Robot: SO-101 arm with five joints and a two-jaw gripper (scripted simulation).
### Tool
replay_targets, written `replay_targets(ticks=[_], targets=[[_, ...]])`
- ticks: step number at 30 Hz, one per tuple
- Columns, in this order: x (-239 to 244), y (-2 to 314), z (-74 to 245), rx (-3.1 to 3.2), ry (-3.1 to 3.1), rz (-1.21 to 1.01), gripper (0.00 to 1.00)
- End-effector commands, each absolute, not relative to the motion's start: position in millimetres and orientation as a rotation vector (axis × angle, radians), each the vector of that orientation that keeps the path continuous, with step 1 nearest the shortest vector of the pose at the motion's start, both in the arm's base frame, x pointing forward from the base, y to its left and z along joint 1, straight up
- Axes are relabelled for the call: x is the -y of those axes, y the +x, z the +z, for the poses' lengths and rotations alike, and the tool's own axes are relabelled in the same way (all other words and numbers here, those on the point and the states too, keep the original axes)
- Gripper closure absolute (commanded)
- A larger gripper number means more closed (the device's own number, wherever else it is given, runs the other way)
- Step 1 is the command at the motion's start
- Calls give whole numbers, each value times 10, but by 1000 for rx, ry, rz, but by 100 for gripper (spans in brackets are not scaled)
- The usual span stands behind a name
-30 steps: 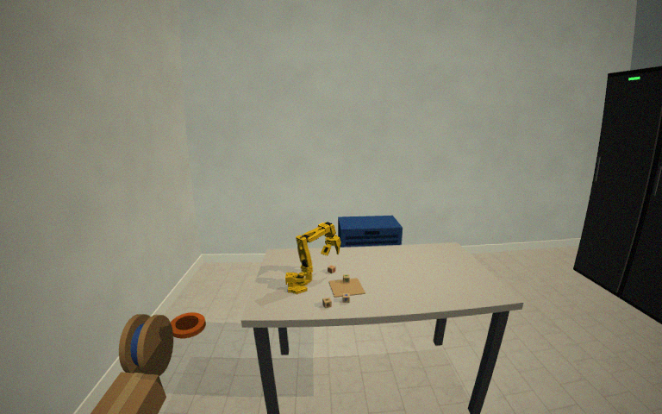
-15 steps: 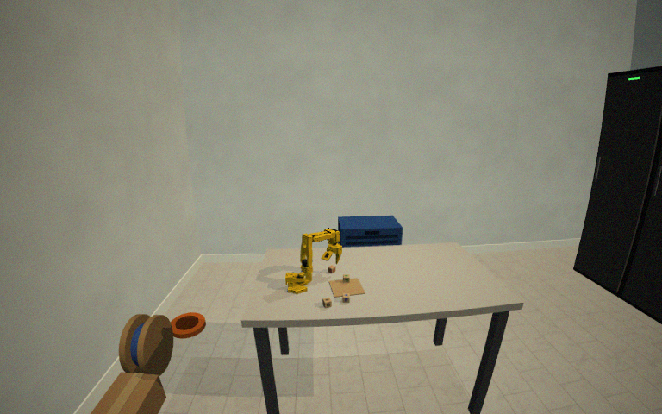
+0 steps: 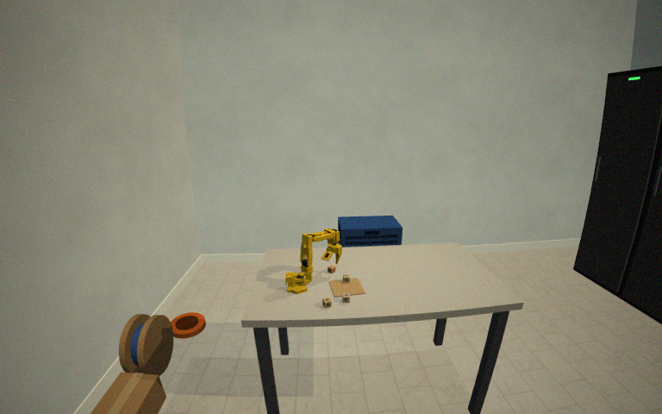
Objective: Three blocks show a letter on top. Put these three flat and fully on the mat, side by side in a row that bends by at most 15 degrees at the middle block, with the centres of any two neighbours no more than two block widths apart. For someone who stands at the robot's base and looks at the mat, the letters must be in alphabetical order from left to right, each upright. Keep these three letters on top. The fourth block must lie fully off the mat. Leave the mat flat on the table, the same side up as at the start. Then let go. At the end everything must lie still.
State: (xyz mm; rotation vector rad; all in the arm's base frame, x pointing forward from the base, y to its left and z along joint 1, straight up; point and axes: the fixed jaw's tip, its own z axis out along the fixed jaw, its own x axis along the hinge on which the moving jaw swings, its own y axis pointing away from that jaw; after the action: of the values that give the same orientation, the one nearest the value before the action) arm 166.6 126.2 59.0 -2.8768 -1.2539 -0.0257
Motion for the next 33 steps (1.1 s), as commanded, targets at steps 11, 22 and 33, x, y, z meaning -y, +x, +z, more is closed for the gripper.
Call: replay_targets(ticks=[11,22,33], targets=[[-1368,1730,750,1296,-2823,-167,65],[-1369,1730,748,1296,-2823,-167,65],[-1378,1741,678,1296,-2823,-167,65]])
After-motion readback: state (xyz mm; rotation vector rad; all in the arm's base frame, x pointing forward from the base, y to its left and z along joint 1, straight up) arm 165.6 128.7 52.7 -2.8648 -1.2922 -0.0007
